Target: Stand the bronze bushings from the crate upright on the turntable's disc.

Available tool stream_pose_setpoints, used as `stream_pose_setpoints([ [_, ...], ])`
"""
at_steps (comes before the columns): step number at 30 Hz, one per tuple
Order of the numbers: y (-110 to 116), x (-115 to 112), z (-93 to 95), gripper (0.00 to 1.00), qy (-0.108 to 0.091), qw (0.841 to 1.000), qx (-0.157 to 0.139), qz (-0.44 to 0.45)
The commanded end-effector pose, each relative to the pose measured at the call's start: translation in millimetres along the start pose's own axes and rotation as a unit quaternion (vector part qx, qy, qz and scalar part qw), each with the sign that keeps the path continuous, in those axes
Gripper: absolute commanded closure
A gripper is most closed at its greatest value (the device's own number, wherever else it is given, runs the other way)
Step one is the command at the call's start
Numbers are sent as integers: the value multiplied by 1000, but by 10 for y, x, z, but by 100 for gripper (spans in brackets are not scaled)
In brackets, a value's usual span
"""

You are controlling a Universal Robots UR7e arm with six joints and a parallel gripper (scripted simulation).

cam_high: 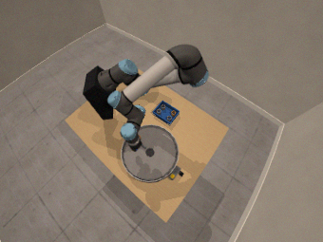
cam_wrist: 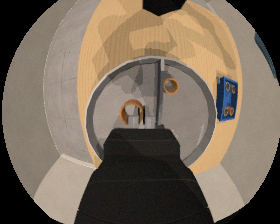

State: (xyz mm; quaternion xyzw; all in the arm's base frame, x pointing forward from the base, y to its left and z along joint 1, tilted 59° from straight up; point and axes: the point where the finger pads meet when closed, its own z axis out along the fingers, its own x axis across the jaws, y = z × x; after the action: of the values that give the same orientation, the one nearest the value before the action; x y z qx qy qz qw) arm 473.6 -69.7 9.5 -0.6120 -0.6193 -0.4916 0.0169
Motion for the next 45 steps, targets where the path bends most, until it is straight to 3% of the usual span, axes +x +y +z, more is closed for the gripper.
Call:
stream_pose_setpoints([
  [1,3,-3,-3,100,0,1000,0,0],
  [11,3,-3,4,100,0,1000,0,0],
  [21,0,-6,254,100,0,1000,0,0],
  [45,0,-6,255,100,0,1000,0,0],
])
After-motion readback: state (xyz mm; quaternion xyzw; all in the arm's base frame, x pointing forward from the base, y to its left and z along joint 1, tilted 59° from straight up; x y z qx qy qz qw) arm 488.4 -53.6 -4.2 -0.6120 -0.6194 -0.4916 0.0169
